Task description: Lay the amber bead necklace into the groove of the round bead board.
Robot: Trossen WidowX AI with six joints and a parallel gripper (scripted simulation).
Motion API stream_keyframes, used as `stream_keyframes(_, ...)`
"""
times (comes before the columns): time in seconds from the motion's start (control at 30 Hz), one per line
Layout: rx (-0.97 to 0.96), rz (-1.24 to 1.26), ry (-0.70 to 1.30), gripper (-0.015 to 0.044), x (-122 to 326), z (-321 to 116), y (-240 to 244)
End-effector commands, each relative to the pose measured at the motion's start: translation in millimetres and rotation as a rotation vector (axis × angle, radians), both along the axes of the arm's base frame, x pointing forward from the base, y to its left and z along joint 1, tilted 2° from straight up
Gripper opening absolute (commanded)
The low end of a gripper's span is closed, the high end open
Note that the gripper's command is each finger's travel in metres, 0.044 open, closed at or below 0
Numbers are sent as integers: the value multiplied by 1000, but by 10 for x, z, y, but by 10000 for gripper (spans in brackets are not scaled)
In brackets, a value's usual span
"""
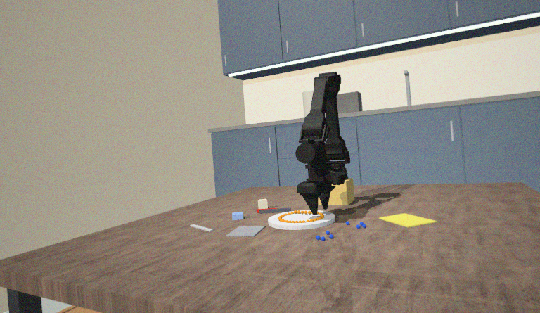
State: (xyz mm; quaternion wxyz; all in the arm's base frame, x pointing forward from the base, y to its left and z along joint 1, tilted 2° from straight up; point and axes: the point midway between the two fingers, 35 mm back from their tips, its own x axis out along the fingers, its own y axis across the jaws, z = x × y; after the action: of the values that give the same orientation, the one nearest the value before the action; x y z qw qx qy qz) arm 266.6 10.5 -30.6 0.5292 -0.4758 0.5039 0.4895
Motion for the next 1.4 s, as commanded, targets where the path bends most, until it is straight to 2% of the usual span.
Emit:
stream_keyframes(0.0, 2, -3, 2, 440, 0, 25, -1)
stream_keyframes(0.53, 3, -3, 2, 440, -1, 30, -1)
stream_keyframes(0.6, 3, -69, 5, 387, 0, 37, -4)
stream_keyframes(0.93, 15, -1054, 43, 125, 12, 139, -46)
stream_keyframes(1.3, 27, -2157, 86, 120, 18, 255, -94)
stream_keyframes(1.37, 29, -2297, 92, 120, 18, 273, -102)
